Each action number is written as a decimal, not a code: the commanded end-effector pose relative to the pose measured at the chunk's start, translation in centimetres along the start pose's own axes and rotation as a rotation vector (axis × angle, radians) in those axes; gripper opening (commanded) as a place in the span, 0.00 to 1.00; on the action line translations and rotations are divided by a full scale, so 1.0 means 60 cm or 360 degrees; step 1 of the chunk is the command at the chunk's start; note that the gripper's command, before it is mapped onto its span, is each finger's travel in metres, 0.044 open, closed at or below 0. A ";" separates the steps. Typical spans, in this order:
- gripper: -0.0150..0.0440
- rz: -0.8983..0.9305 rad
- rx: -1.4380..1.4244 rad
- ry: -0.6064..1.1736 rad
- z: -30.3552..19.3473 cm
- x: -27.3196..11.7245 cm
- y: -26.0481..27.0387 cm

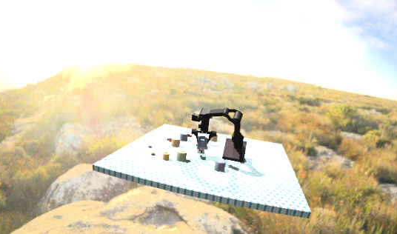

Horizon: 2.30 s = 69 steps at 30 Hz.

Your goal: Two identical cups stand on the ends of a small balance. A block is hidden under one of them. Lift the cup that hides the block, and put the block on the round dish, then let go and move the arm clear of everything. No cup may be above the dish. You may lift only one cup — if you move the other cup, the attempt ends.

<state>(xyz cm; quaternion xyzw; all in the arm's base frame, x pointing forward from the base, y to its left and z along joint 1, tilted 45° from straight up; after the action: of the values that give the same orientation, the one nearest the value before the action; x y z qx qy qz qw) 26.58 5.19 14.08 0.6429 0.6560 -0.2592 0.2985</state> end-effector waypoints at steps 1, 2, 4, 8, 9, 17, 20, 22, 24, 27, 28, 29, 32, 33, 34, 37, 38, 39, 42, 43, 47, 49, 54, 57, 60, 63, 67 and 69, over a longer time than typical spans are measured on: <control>0.25 0.0013 -0.0019 0.0011 -0.003 -0.010 0.004; 0.25 0.0013 -0.0019 0.0011 -0.003 -0.012 0.004; 0.25 0.0013 -0.0018 0.0011 -0.003 -0.017 0.004; 0.25 0.0012 -0.0018 0.0012 -0.002 -0.025 0.004; 0.25 0.0012 -0.0018 0.0012 -0.002 -0.027 0.004; 0.25 0.0011 -0.0018 0.0013 -0.002 -0.044 0.002; 0.25 0.0011 -0.0018 0.0014 -0.003 -0.051 0.001; 0.25 0.0011 -0.0018 0.0015 -0.003 -0.055 0.001; 0.25 0.0011 -0.0018 0.0016 -0.003 -0.059 0.000; 0.25 0.0010 -0.0018 0.0017 -0.003 -0.066 -0.001; 0.25 0.0010 -0.0018 0.0018 -0.003 -0.068 -0.001; 0.25 0.0010 -0.0018 0.0018 -0.003 -0.070 -0.001; 0.25 0.0010 -0.0018 0.0020 -0.003 -0.077 -0.003; 0.25 0.0010 -0.0018 0.0021 -0.004 -0.079 -0.003; 0.25 0.0010 -0.0018 0.0021 -0.004 -0.081 -0.003; 0.25 0.0010 -0.0018 0.0023 -0.004 -0.087 -0.004; 0.25 0.0010 -0.0018 0.0024 -0.004 -0.089 -0.005; 0.25 0.0009 -0.0018 0.0024 -0.004 -0.091 -0.005; 0.25 0.0009 -0.0018 0.0027 -0.005 -0.098 -0.007; 0.25 0.0009 -0.0018 0.0027 -0.005 -0.100 -0.007; 0.25 0.0009 -0.0018 0.0030 -0.006 -0.108 -0.009; 0.25 0.0014 -0.0012 0.0033 -0.007 -0.103 -0.009; 0.25 0.0014 -0.0012 0.0033 -0.007 -0.103 -0.009; 0.25 0.0014 -0.0012 0.0033 -0.007 -0.103 -0.009; 0.25 0.0014 -0.0012 0.0033 -0.007 -0.103 -0.009; 0.25 0.0014 -0.0012 0.0033 -0.007 -0.103 -0.009; 0.25 0.0014 -0.0012 0.0033 -0.007 -0.103 -0.009; 0.25 0.0014 -0.0012 0.0033 -0.007 -0.103 -0.009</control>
<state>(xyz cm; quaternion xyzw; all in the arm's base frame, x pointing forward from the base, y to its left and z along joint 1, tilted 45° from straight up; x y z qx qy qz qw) 25.98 1.23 18.82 0.6467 0.6578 -0.2482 0.2957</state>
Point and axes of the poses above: the point midway between the two fingers, 35 mm back from their tips, its own x axis out along the fingers, its own y axis across the jaws, z = x × y, the point moved 2 cm from there along -x, back along the fingers, and after that the axes turned 11 degrees about x, right-handed, at the moved point
